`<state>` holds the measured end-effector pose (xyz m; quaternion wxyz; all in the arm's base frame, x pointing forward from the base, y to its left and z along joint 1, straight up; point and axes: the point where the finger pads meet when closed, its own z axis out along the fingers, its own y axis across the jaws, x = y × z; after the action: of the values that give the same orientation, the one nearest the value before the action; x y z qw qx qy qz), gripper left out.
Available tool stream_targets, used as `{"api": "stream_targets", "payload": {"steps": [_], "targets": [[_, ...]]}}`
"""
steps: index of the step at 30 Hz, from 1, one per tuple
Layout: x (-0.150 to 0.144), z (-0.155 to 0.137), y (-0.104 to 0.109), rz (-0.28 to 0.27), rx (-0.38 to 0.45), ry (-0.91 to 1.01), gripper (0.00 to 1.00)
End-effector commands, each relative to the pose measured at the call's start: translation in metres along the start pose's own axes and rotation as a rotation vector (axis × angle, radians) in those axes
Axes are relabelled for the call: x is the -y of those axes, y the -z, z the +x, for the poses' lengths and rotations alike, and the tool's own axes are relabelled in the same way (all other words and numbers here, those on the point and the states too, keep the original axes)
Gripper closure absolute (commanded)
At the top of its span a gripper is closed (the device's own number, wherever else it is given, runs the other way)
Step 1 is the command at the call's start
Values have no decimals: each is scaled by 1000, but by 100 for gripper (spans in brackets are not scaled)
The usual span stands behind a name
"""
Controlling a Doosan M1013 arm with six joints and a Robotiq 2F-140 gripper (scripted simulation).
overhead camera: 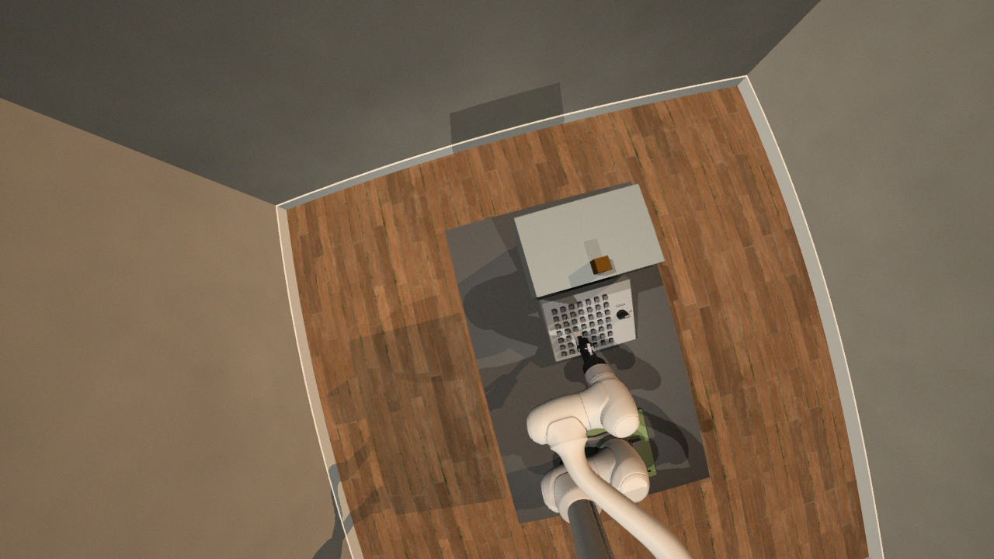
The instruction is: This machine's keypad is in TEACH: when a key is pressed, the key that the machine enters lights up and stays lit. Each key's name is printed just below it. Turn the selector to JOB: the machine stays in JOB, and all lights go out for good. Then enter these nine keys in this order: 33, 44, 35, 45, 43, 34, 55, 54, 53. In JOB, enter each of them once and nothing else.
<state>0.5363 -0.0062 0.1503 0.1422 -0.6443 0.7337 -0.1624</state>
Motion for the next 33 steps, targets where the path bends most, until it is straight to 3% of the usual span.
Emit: {"api": "stream_targets", "payload": {"steps": [1,19,33], "targets": [[-2,-27,-1,3,19,50,100],[-2,-27,-21,3,19,50,100],[-2,-27,-23,3,19,50,100]]}}
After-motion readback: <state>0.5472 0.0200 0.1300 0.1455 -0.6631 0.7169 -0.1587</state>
